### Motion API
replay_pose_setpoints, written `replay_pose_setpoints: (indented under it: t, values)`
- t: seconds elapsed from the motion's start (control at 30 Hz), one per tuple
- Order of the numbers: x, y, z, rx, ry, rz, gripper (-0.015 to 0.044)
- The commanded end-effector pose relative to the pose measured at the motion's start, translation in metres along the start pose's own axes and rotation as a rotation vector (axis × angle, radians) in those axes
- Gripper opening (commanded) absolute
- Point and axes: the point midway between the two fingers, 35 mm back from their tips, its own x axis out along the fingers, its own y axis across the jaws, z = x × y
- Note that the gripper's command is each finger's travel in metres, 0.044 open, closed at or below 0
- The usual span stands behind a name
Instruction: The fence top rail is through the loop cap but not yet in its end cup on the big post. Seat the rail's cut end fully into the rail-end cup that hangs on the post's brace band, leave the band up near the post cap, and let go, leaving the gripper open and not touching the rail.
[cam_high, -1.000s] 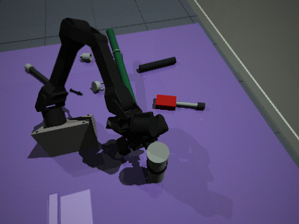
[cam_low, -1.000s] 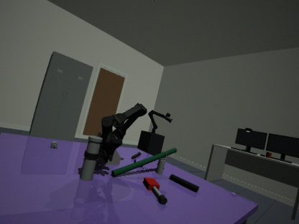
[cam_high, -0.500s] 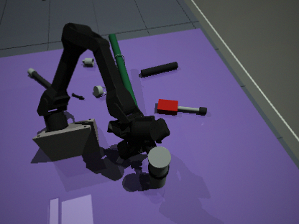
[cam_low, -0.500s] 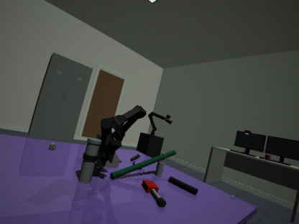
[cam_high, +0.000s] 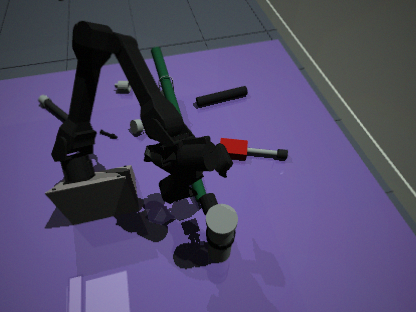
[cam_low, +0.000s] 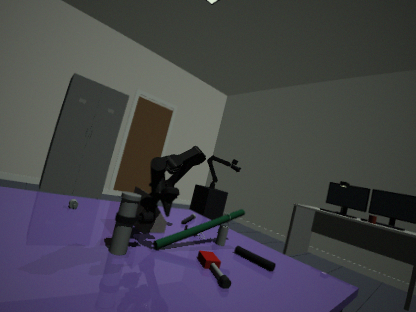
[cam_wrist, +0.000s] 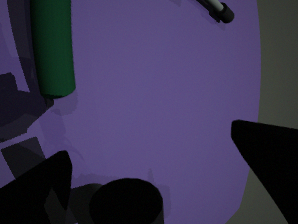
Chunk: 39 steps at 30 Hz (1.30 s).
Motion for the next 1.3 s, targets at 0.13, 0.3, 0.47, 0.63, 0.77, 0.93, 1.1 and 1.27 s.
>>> replay_pose_setpoints:
  t: [0.13, 0.3, 0.47, 0.63, 0.77, 0.93, 1.1, 1.27]
  values:
    - [-0.019, -0.011, 0.021, 0.33, 0.003, 0.0, 0.044]
    - [-0.046, -0.023, 0.055, 0.812, 0.008, -0.001, 0.044]
    - [-0.072, -0.03, 0.093, 1.285, 0.013, -0.003, 0.044]
    - [-0.087, -0.031, 0.117, 1.562, 0.016, -0.005, 0.044]
    - [-0.089, -0.03, 0.121, 1.609, 0.017, -0.005, 0.044]
    - [-0.089, -0.03, 0.121, 1.609, 0.017, -0.005, 0.044]
    - [-0.089, -0.03, 0.121, 1.609, 0.017, -0.005, 0.044]
    - [-0.088, -0.03, 0.121, 1.625, 0.02, -0.001, 0.044]
